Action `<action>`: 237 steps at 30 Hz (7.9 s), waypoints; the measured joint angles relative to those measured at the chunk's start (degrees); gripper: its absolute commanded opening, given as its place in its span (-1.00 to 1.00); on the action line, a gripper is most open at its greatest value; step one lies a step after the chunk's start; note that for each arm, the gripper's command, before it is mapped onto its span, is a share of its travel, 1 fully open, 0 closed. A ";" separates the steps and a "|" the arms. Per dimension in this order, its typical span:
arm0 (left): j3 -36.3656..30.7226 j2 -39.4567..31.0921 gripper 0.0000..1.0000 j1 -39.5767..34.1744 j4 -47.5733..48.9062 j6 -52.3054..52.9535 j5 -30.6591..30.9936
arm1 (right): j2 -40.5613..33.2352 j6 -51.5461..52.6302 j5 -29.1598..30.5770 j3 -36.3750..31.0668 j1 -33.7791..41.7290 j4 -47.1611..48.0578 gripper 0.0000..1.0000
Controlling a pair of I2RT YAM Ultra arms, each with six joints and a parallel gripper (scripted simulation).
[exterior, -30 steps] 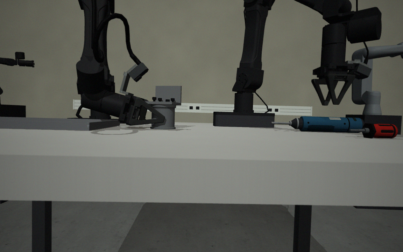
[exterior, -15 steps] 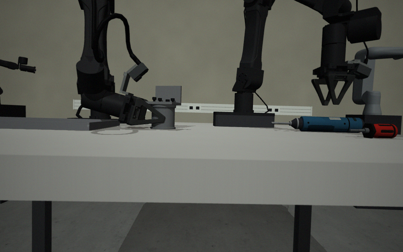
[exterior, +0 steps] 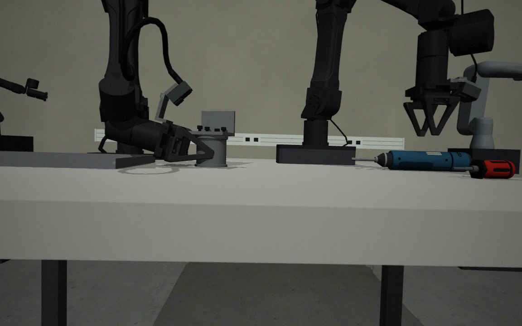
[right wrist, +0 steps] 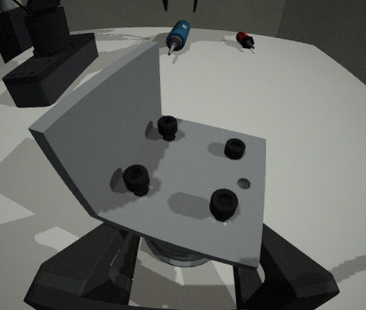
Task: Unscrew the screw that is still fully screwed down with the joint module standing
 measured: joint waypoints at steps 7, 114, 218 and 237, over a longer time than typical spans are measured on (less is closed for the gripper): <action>0.00 0.00 0.30 0.00 0.00 0.00 0.00 | 0.00 0.00 0.00 0.00 0.00 0.00 0.23; -7.89 6.32 0.30 0.00 13.40 0.00 0.00 | 0.00 -0.09 0.04 0.00 0.00 0.00 0.17; -7.91 6.34 -0.17 0.00 14.43 0.00 0.02 | 0.00 -0.09 0.04 0.00 0.00 0.00 0.17; -7.91 6.34 -0.17 0.00 14.43 0.00 0.02 | 0.00 -0.09 0.04 0.00 0.00 0.00 0.17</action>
